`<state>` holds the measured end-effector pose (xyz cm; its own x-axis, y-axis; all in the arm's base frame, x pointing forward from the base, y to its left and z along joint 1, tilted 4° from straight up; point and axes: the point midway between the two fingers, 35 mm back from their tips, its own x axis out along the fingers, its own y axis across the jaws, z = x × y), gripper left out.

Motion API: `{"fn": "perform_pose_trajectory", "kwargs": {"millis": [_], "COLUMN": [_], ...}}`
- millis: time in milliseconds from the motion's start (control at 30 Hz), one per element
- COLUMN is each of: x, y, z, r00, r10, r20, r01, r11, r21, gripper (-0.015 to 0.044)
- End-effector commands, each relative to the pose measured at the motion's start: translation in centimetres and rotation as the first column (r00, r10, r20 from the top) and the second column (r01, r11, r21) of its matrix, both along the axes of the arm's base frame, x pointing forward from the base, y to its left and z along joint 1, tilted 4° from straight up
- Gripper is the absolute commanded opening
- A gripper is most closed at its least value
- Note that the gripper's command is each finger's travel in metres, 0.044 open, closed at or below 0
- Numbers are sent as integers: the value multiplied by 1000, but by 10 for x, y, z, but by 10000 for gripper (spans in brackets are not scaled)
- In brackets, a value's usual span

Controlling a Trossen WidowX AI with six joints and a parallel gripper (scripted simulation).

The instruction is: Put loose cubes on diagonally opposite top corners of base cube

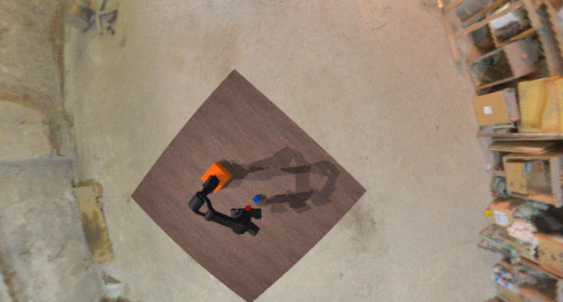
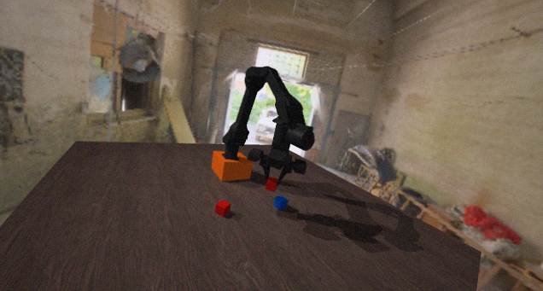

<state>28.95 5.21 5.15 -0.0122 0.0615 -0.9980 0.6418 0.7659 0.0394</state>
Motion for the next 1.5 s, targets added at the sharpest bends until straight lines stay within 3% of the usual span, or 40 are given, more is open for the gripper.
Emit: {"fn": "perform_pose_trajectory", "kwargs": {"millis": [0, 400, 1467], "x": [5, 11, 11], "y": [12, 46, 49], "z": [-3, -16, -44], "r00": [1000, 1000, 1000], "r10": [4, 23, 23], "r20": [6, 7, 7], "r01": [-4, -23, -23], "r11": [1000, 1000, 1000], "r21": [6, 9, 9], "gripper": [105, 105, 105]}}
